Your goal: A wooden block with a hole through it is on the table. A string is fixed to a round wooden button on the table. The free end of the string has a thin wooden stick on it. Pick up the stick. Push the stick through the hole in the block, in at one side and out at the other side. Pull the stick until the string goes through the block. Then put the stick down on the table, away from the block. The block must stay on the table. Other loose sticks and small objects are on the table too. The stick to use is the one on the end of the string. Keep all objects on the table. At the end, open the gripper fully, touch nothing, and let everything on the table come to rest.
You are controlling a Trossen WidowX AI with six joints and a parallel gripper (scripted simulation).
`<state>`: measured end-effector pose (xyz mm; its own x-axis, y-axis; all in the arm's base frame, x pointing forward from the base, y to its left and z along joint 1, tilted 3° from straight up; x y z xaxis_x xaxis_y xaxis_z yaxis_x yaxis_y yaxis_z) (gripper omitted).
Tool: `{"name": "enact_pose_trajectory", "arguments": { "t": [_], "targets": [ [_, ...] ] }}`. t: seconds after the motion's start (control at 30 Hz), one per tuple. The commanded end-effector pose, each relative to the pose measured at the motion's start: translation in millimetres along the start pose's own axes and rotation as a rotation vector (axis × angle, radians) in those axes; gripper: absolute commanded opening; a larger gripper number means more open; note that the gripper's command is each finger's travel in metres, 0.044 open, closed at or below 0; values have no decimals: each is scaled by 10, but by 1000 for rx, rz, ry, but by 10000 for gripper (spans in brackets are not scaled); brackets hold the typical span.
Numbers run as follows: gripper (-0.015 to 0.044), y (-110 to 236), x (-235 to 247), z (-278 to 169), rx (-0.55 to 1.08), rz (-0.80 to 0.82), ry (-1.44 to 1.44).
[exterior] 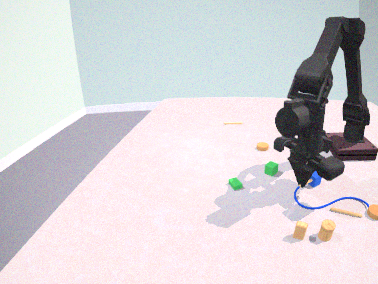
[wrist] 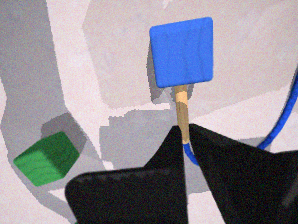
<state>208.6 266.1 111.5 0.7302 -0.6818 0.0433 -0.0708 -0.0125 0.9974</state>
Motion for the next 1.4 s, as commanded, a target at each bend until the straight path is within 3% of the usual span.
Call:
{"name": "enact_pose_trajectory", "arguments": {
  "t": [0.0, 0.57, 0.73, 0.8, 0.87, 1.03, 1.27, 1.37],
  "targets": [
    [0, 10, -4, 60, 3, 3, -3],
    [0, 6, -18, 257, 1, 2, -2],
    [123, -3, -17, 229, -4, 0, 0],
    [123, -3, -17, 229, -4, 0, 0],
    [123, 96, -19, 214, -3, 0, 0],
    [123, 773, -20, 213, -4, 0, 0],
    [123, 766, -17, 204, 12, -2, -14],
    [123, 769, -23, 241, 12, -2, -244]
  ]
}}
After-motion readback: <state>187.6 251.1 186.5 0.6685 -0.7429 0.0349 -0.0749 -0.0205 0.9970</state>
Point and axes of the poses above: the point midway between the two fingers, 35 mm back from their tips, its own y axis back along the fingers, its own x axis across the jaws, z = x × y, the point moved 9 cm from there along y, back along the fingers, and after that the axes turned 4 degrees about y, right-handed, at the moved point
